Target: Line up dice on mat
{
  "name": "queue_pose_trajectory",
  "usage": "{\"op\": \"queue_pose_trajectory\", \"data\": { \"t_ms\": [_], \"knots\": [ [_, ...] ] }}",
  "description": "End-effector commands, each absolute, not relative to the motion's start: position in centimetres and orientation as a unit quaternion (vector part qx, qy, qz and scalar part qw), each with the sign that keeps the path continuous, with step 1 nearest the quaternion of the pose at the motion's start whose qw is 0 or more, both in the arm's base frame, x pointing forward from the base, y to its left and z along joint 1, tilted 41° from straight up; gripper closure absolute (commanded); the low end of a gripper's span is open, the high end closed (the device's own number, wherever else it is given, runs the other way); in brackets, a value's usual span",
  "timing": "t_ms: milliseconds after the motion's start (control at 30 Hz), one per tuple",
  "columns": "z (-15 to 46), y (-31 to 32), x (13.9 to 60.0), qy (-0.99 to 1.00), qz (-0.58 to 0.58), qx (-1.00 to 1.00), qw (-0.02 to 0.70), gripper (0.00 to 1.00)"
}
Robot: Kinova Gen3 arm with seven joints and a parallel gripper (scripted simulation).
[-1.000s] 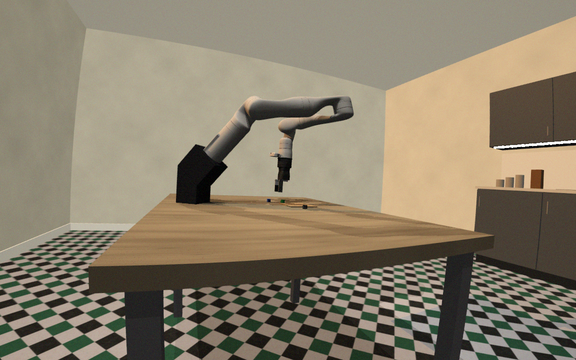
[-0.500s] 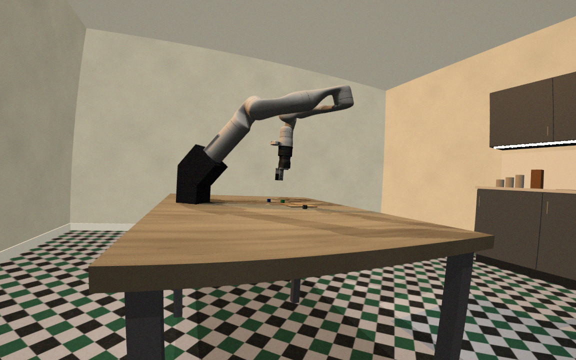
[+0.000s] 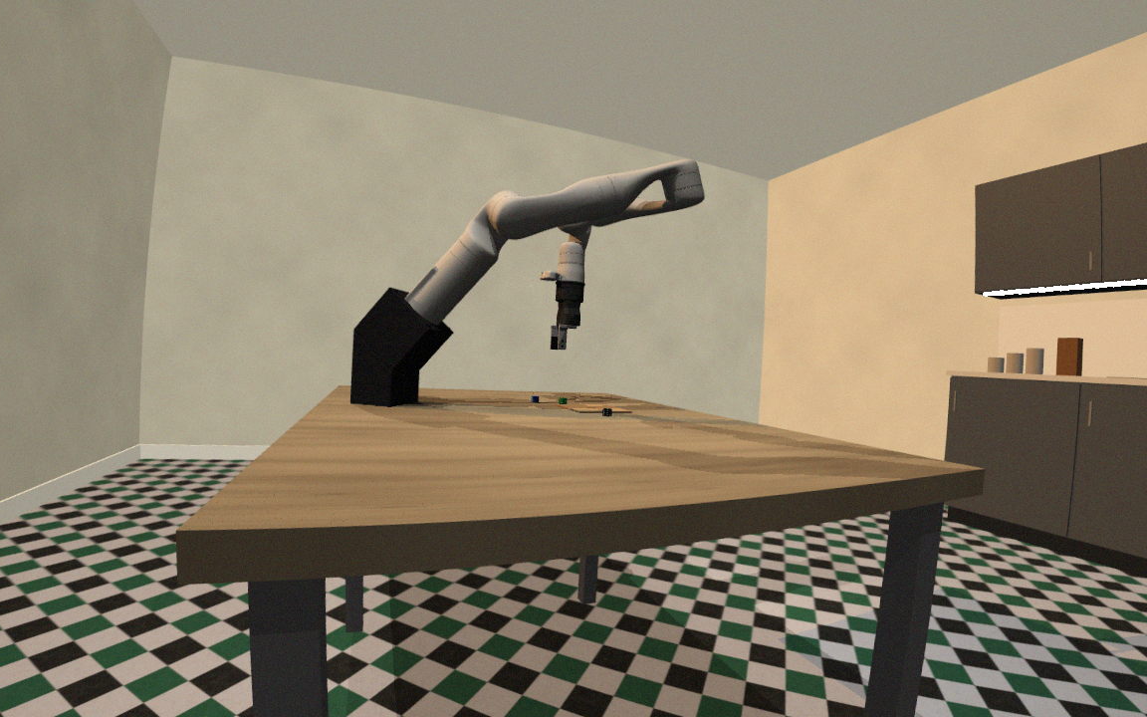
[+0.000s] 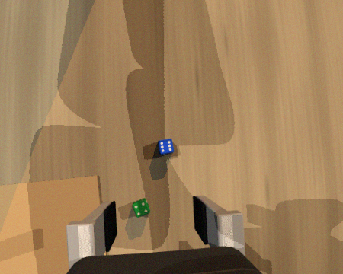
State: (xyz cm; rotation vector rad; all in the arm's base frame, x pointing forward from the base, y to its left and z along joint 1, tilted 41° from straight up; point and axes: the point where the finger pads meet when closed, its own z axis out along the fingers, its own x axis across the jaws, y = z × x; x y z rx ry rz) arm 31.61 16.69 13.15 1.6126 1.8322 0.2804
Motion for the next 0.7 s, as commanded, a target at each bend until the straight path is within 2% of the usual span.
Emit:
{"op": "queue_pose_trajectory", "data": {
  "t_ms": [0, 400, 667],
  "knots": [
    [13.2, 16.8, 31.6, 0.702, 0.109, 0.618, 0.336, 0.0],
    [13.3, 16.2, 31.8, 0.698, 0.108, 0.625, 0.334, 0.0],
    [14.1, 11.8, 33.2, 0.655, 0.103, 0.678, 0.316, 0.0]
  ]
}}
